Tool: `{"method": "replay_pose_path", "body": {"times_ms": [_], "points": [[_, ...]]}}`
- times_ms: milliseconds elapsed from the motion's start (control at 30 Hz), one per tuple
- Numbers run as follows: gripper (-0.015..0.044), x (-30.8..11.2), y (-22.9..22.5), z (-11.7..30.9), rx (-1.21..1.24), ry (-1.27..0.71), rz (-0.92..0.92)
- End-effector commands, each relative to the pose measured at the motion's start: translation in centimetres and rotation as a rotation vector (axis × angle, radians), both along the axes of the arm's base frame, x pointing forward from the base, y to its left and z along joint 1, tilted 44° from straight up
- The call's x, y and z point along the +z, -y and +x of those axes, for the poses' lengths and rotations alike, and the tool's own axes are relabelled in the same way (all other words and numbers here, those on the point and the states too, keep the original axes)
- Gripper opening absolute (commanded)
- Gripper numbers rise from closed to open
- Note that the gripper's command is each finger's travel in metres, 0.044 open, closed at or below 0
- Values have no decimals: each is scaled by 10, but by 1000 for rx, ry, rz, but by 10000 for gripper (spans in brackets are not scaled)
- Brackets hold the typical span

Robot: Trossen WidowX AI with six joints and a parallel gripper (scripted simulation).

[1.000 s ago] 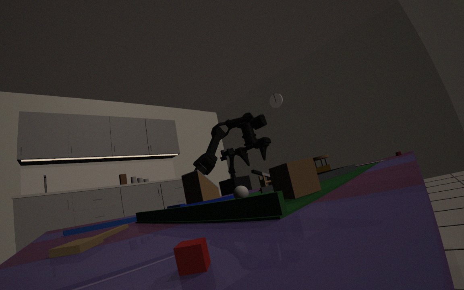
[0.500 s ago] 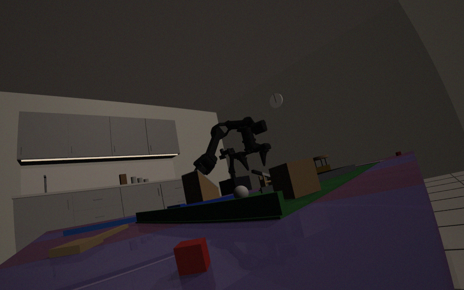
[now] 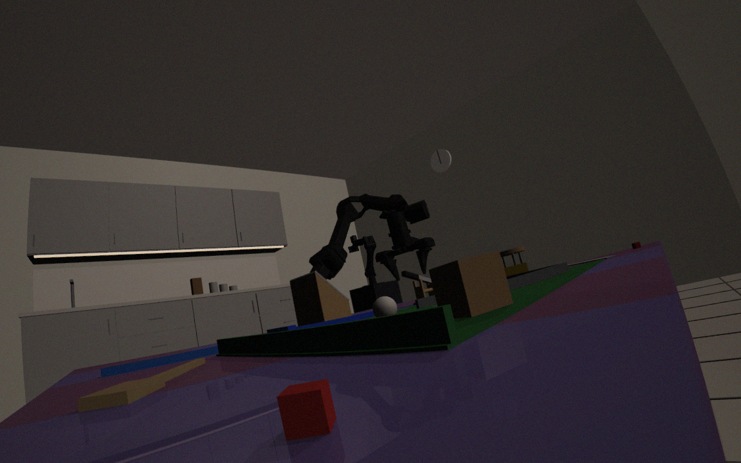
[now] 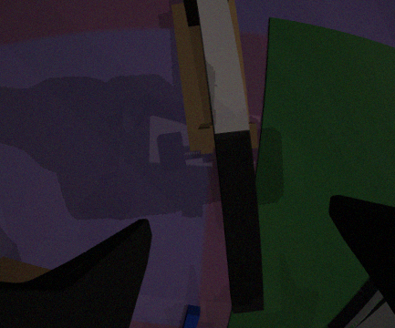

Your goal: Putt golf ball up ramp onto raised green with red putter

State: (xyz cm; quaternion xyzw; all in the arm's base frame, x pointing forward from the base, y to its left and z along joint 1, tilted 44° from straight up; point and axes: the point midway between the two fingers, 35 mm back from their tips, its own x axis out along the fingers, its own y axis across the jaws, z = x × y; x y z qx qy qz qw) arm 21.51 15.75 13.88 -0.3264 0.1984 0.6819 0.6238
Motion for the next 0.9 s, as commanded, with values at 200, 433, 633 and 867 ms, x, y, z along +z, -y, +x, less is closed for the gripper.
{"method": "replay_pose_path", "body": {"times_ms": [200, 433, 633, 867], "points": [[440, -10, -7, -1, -2, -8, -6], [440, -18, -14, -1, -2, -8, -5], [440, -21, -17, -2, -2, -8, -5], [361, -17, -17, 0, 1, 1, 2]]}}
